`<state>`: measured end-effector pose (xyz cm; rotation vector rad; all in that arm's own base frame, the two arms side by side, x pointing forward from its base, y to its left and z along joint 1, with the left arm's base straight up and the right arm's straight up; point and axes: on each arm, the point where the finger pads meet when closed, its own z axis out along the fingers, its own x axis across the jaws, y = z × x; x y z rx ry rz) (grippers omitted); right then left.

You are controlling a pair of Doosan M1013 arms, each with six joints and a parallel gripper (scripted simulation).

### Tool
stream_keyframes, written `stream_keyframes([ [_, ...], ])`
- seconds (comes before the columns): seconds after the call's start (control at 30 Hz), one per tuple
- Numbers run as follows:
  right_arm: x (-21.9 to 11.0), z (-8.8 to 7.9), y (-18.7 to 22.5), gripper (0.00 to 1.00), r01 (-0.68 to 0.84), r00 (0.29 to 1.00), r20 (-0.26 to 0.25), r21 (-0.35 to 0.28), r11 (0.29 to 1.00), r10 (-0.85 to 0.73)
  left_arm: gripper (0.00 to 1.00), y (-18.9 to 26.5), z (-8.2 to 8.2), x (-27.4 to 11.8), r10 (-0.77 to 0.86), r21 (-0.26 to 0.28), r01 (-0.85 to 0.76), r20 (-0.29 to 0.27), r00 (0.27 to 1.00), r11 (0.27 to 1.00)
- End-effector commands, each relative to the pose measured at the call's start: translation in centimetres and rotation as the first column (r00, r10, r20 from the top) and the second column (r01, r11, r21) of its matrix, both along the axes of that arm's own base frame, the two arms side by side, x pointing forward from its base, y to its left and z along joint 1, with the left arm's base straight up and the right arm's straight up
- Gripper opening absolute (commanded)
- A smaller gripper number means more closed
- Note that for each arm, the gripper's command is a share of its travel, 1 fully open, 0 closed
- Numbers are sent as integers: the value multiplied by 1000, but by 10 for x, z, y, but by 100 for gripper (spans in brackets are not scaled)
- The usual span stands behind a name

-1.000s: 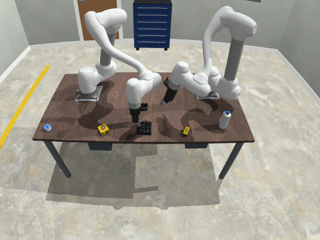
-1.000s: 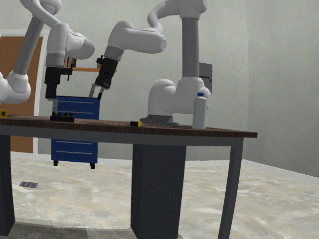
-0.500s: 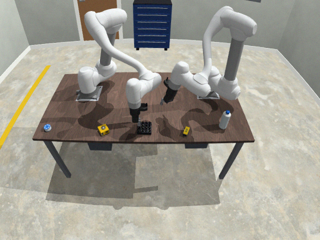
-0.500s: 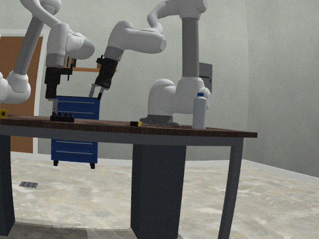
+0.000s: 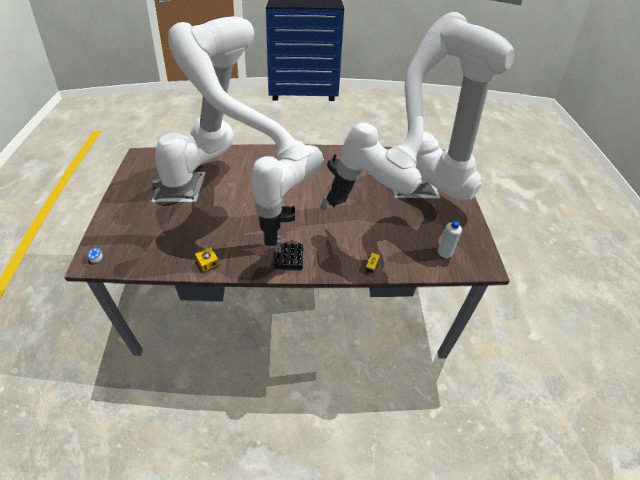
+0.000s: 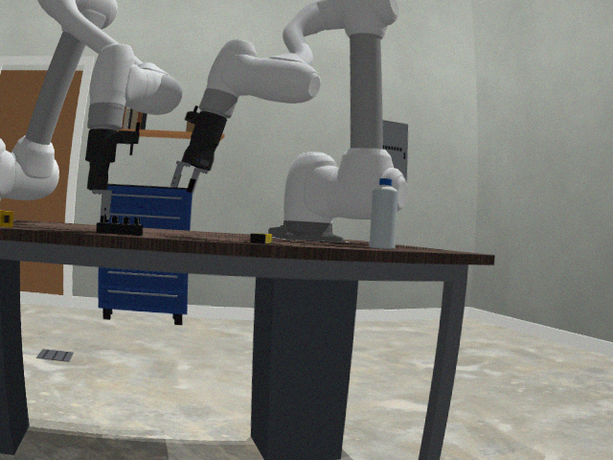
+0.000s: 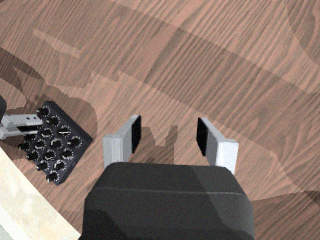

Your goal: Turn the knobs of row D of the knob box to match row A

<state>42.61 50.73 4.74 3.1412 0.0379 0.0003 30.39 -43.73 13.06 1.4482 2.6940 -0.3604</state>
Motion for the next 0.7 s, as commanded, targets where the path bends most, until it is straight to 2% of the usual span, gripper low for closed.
stream_keyframes([
  [0.0, 0, 1, 0, 30, -13, 1000, 1, 1, 1000, 13, 100, 0, 1, 0, 0, -1, 0, 1, 1000, 1000],
  [0.47, 0, 1, 0, 30, -138, 990, 1, 1, 990, 138, 100, 0, 1, 0, 0, -1, 0, 1, 1000, 1000],
  [0.67, 0, 1, 0, 30, -239, 971, 1, 1, 971, 239, 100, 0, 1, 0, 0, -1, 0, 1, 1000, 1000],
])
